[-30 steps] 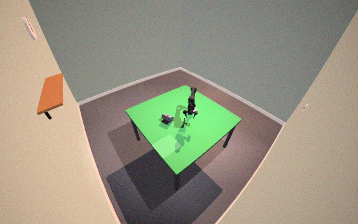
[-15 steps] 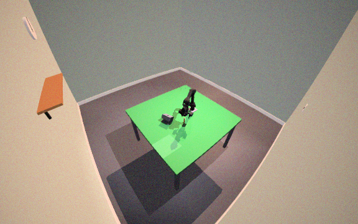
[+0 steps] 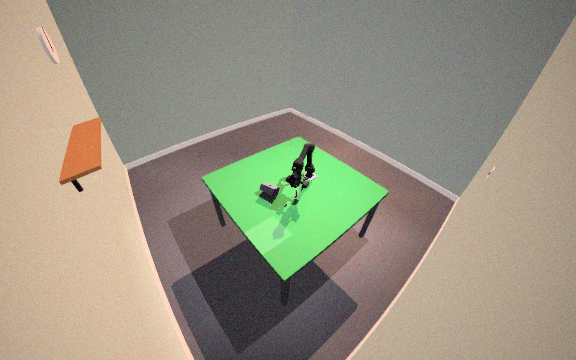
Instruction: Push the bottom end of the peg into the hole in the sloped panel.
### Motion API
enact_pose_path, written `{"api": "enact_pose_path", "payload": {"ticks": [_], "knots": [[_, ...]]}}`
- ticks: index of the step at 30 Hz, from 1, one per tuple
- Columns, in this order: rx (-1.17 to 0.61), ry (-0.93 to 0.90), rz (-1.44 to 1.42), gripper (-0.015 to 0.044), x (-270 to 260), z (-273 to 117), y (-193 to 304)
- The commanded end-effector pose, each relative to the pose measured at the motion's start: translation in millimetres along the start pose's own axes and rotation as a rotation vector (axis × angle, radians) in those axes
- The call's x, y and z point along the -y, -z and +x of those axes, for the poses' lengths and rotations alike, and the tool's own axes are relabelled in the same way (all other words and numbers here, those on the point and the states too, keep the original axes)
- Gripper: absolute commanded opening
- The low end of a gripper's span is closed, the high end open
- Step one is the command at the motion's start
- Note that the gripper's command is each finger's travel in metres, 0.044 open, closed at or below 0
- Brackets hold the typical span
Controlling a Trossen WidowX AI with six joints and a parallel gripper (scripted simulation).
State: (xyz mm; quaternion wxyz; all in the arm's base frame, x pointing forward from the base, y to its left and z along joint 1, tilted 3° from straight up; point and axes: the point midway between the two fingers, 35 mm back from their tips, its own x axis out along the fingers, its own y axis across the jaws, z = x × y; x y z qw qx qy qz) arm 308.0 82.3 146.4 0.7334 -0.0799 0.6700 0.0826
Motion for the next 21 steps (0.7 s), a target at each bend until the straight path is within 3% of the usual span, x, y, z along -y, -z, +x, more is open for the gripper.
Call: {"api": "enact_pose_path", "payload": {"ticks": [1, 21], "knots": [[-0.011, 0.006, 0.004, 0.0440, 1.1, 8.8, 2.0], [-0.011, 0.006, 0.004, 0.0440, 1.4, 41.4, 2.3]]}}
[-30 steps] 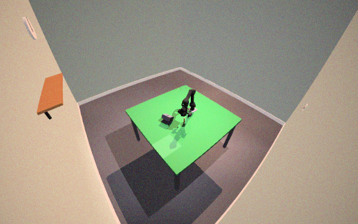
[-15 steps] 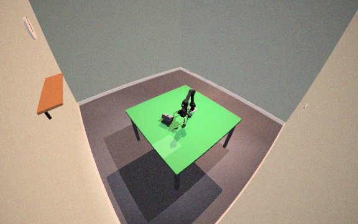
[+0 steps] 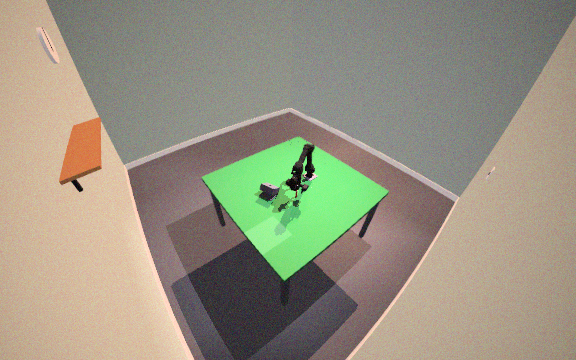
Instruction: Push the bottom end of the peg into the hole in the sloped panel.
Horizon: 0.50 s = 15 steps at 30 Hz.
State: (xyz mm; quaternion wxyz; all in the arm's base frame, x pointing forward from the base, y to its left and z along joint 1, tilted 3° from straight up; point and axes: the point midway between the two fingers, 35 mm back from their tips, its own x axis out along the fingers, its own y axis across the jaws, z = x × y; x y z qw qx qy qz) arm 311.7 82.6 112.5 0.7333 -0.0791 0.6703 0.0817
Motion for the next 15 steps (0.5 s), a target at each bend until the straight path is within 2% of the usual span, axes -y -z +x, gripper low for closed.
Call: {"api": "enact_pose_path", "payload": {"ticks": [1, 15], "knots": [[-0.011, 0.006, 0.002, 0.0440, 1.1, 9.0, 3.1], [-0.011, 0.006, 0.002, 0.0440, 1.3, 24.1, 4.7]]}}
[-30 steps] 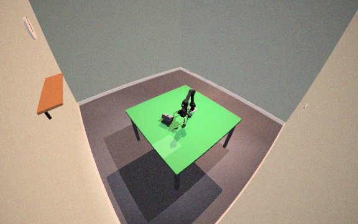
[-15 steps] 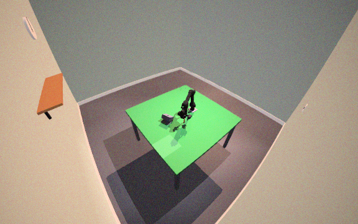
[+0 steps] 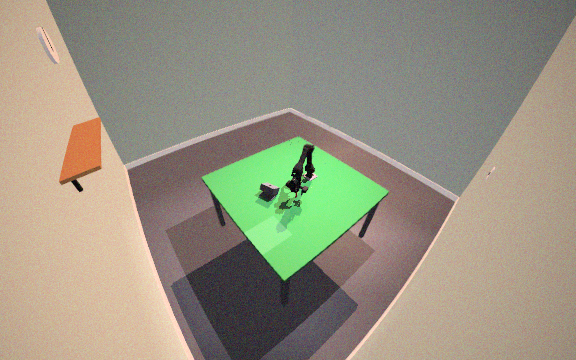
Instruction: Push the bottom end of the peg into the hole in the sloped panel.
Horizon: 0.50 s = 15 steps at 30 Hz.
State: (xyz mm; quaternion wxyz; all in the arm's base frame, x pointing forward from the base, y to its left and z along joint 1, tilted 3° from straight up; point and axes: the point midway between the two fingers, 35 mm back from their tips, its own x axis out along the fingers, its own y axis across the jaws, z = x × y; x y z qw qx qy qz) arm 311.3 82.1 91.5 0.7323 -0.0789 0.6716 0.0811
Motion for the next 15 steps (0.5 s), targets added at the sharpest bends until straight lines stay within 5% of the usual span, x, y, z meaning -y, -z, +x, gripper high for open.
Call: {"api": "enact_pose_path", "payload": {"ticks": [1, 15], "knots": [[-0.007, 0.005, 0.001, 0.0440, 1.0, 3.3, 2.4], [0.000, 0.000, 0.000, 0.0072, 0.0, 0.3, 0.1]]}}
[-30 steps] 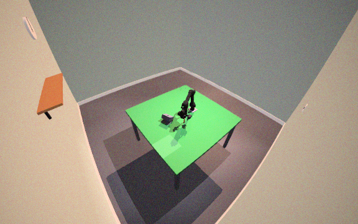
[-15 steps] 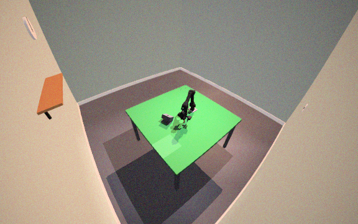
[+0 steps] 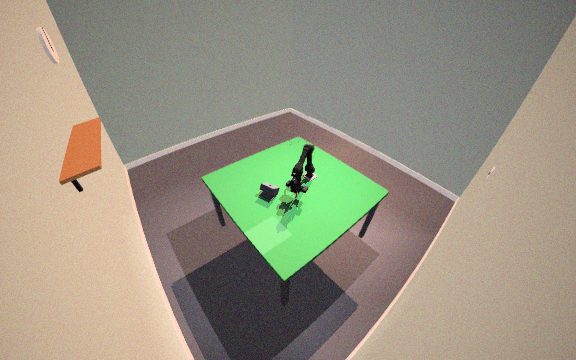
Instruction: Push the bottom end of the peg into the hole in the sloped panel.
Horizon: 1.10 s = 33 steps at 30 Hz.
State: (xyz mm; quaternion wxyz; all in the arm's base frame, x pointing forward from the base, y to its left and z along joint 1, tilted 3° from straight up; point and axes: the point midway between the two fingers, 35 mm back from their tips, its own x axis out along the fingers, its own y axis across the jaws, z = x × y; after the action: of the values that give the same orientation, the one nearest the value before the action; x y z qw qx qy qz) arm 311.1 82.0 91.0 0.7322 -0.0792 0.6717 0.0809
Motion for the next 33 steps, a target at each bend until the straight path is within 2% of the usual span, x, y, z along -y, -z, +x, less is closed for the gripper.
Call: {"api": "enact_pose_path", "payload": {"ticks": [1, 8, 33], "knots": [[0.000, -0.001, 0.000, 0.0046, -0.1, -0.2, -0.2], [0.000, -0.001, 0.000, 0.0000, -0.1, -0.2, -0.2], [-0.006, 0.004, 0.001, 0.0000, -1.6, -75.3, -3.2]]}}
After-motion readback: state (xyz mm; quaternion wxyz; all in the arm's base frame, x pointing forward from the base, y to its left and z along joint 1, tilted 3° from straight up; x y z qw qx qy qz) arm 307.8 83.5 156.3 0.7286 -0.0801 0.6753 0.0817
